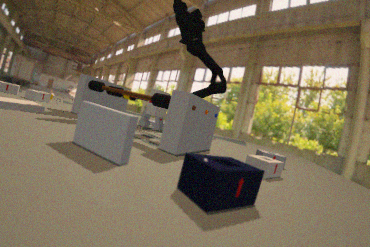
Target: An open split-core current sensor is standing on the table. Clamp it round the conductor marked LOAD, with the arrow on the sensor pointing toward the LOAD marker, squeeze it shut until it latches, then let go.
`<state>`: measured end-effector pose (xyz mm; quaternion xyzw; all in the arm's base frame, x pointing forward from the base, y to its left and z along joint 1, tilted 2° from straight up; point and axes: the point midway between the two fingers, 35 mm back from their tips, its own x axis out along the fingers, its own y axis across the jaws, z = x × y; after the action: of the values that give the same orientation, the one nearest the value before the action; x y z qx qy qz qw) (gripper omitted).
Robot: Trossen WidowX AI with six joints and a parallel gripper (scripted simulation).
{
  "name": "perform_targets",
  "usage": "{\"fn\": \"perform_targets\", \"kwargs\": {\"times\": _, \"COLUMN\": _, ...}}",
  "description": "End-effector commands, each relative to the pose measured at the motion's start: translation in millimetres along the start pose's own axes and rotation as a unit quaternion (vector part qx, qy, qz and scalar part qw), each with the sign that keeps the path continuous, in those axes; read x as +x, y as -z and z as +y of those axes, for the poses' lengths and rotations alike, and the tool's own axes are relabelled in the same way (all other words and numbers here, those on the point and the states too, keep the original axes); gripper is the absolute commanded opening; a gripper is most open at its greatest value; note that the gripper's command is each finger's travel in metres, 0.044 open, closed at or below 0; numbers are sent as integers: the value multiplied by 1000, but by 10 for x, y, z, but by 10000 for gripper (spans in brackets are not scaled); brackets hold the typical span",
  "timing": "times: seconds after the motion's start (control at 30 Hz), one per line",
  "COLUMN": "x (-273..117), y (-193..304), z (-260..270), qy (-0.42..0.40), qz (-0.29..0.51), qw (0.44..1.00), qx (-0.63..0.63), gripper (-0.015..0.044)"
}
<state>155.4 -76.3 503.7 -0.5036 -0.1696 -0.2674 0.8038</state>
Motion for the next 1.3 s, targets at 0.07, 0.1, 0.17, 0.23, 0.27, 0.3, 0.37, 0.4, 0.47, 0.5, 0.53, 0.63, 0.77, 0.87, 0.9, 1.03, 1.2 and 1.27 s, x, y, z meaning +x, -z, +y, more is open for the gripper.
{"fn": "perform_targets", "kwargs": {"times": 0.07, "x": 242, "y": 245, "z": 721, "qy": -86, "qz": 17, "qw": 978, "qx": 187, "gripper": 440}}
{"fn": "perform_targets", "kwargs": {"times": 0.1, "x": 257, "y": 255, "z": 800, "qy": -94, "qz": 20, "qw": 974, "qx": 206, "gripper": 440}}
{"fn": "perform_targets", "kwargs": {"times": 0.17, "x": 288, "y": 280, "z": 1001, "qy": -115, "qz": 32, "qw": 960, "qx": 255, "gripper": 440}}
{"fn": "perform_targets", "kwargs": {"times": 0.23, "x": 310, "y": 292, "z": 1272, "qy": -141, "qz": 49, "qw": 938, "qx": 314, "gripper": 440}}
{"fn": "perform_targets", "kwargs": {"times": 0.27, "x": 313, "y": 288, "z": 1438, "qy": -157, "qz": 60, "qw": 923, "qx": 346, "gripper": 440}}
{"fn": "perform_targets", "kwargs": {"times": 0.3, "x": 306, "y": 277, "z": 1607, "qy": -173, "qz": 72, "qw": 907, "qx": 377, "gripper": 440}}
{"fn": "perform_targets", "kwargs": {"times": 0.37, "x": 266, "y": 234, "z": 1947, "qy": -204, "qz": 98, "qw": 873, "qx": 433, "gripper": 440}}
{"fn": "perform_targets", "kwargs": {"times": 0.4, "x": 232, "y": 203, "z": 2118, "qy": -219, "qz": 112, "qw": 855, "qx": 458, "gripper": 440}}
{"fn": "perform_targets", "kwargs": {"times": 0.47, "x": 144, "y": 134, "z": 2423, "qy": -245, "qz": 139, "qw": 820, "qx": 497, "gripper": 440}}
{"fn": "perform_targets", "kwargs": {"times": 0.5, "x": 115, "y": 112, "z": 2503, "qy": -252, "qz": 147, "qw": 811, "qx": 507, "gripper": 440}}
{"fn": "perform_targets", "kwargs": {"times": 0.53, "x": 105, "y": 105, "z": 2530, "qy": -255, "qz": 149, "qw": 808, "qx": 510, "gripper": 440}}
{"fn": "perform_targets", "kwargs": {"times": 0.63, "x": 105, "y": 105, "z": 2530, "qy": -255, "qz": 149, "qw": 808, "qx": 510, "gripper": 440}}
{"fn": "perform_targets", "kwargs": {"times": 0.77, "x": 107, "y": 132, "z": 2537, "qy": -255, "qz": 156, "qw": 808, "qx": 508, "gripper": 440}}
{"fn": "perform_targets", "kwargs": {"times": 0.87, "x": 98, "y": 510, "z": 2604, "qy": -255, "qz": 252, "qw": 801, "qx": 480, "gripper": 440}}
{"fn": "perform_targets", "kwargs": {"times": 0.9, "x": 71, "y": 673, "z": 2615, "qy": -254, "qz": 294, "qw": 794, "qx": 468, "gripper": 440}}
{"fn": "perform_targets", "kwargs": {"times": 1.03, "x": -173, "y": 1273, "z": 2551, "qy": -243, "qz": 455, "qw": 745, "qx": 423, "gripper": 440}}
{"fn": "perform_targets", "kwargs": {"times": 1.2, "x": -490, "y": 1633, "z": 2397, "qy": -228, "qz": 572, "qw": 683, "qx": 392, "gripper": 440}}
{"fn": "perform_targets", "kwargs": {"times": 1.27, "x": -616, "y": 1725, "z": 2327, "qy": -222, "qz": 610, "qw": 658, "qx": 383, "gripper": 440}}
